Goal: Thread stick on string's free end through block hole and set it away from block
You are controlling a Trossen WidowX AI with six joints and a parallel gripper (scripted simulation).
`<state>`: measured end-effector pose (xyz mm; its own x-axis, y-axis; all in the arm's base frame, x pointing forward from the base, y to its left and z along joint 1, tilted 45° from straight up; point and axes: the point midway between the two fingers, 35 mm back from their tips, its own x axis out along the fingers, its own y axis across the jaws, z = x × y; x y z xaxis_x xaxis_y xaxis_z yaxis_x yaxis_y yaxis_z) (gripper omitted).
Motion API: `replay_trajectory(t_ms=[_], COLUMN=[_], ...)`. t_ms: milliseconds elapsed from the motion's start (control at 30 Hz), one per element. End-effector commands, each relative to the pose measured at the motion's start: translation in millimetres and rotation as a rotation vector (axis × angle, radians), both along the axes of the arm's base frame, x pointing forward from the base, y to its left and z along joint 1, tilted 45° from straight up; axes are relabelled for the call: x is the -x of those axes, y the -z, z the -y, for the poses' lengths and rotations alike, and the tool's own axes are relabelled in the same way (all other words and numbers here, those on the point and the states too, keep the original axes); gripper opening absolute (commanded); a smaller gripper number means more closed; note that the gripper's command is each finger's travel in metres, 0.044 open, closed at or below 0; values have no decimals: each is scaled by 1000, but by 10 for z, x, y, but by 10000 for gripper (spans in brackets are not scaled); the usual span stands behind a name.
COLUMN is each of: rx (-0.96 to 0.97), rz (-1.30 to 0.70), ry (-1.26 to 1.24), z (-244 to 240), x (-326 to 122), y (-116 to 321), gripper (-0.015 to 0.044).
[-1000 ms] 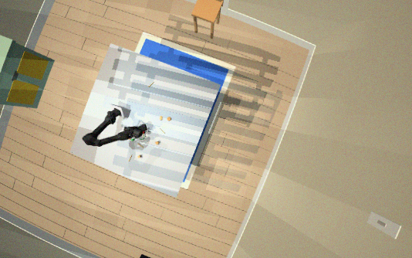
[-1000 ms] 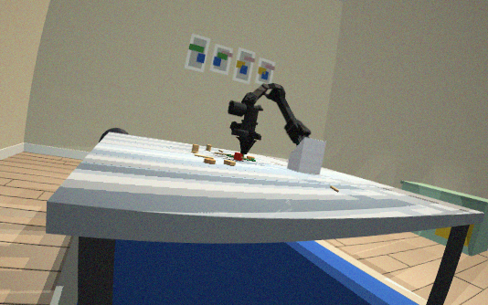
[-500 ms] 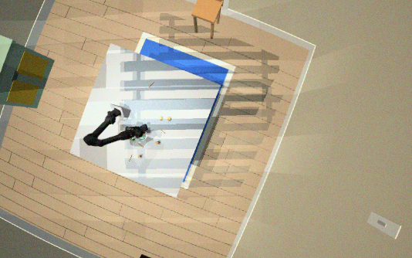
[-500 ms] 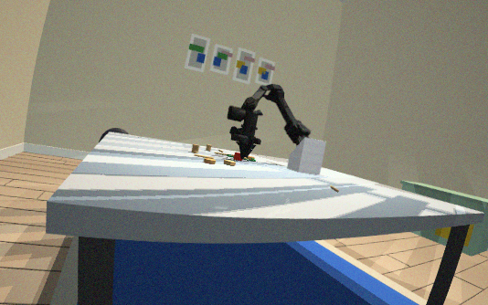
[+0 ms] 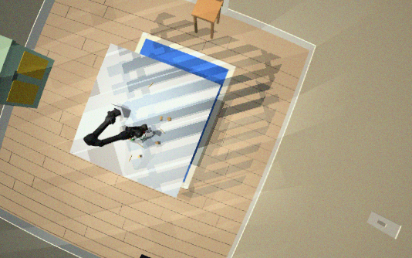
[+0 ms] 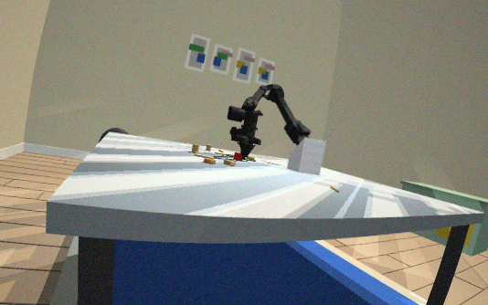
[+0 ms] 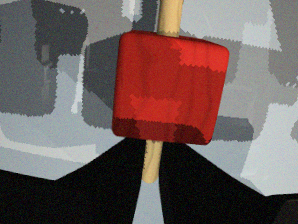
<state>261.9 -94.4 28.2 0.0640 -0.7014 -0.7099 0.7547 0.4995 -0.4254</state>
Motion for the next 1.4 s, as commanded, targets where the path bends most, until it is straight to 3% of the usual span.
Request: replay_trajectory(t_ms=[0,1367], rx=[0,-4], rz=[3,11], ry=[1,4], z=[-1,-186], x=[0,254], y=[-4,209], gripper=[0,0])
